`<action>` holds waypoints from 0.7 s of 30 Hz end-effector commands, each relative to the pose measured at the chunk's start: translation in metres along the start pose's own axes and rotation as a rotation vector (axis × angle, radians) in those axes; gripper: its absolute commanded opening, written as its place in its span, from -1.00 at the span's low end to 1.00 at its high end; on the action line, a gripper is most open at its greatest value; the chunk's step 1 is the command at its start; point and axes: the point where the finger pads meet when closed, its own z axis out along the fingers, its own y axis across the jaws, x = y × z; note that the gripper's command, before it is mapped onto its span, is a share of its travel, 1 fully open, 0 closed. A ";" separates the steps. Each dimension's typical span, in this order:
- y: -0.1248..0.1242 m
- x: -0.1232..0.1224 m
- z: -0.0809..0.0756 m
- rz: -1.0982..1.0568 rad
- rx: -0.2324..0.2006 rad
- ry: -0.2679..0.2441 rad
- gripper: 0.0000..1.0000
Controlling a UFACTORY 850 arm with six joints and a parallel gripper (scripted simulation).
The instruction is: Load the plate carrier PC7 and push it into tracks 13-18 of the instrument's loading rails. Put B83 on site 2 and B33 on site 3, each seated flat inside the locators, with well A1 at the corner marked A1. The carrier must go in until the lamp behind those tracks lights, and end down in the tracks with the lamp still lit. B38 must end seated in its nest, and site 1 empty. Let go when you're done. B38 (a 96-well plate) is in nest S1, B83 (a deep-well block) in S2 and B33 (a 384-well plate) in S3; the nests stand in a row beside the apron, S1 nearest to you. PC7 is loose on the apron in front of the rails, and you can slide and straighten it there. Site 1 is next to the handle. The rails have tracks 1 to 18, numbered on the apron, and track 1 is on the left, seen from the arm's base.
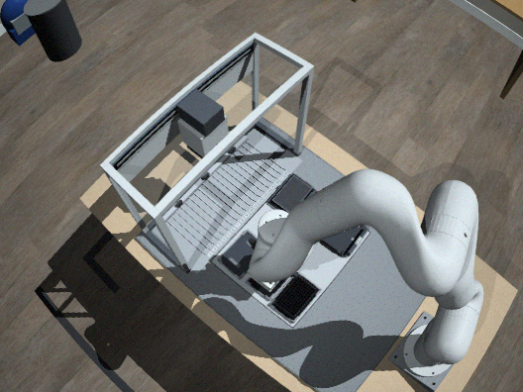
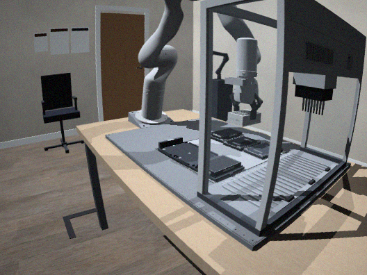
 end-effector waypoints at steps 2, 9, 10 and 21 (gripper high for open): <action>-0.001 0.000 -0.011 0.000 0.002 -0.001 -1.00; -0.001 0.000 -0.023 0.000 0.002 -0.001 -1.00; -0.001 0.000 -0.025 0.000 0.002 -0.001 -1.00; -0.001 0.000 -0.040 0.000 0.002 -0.001 -1.00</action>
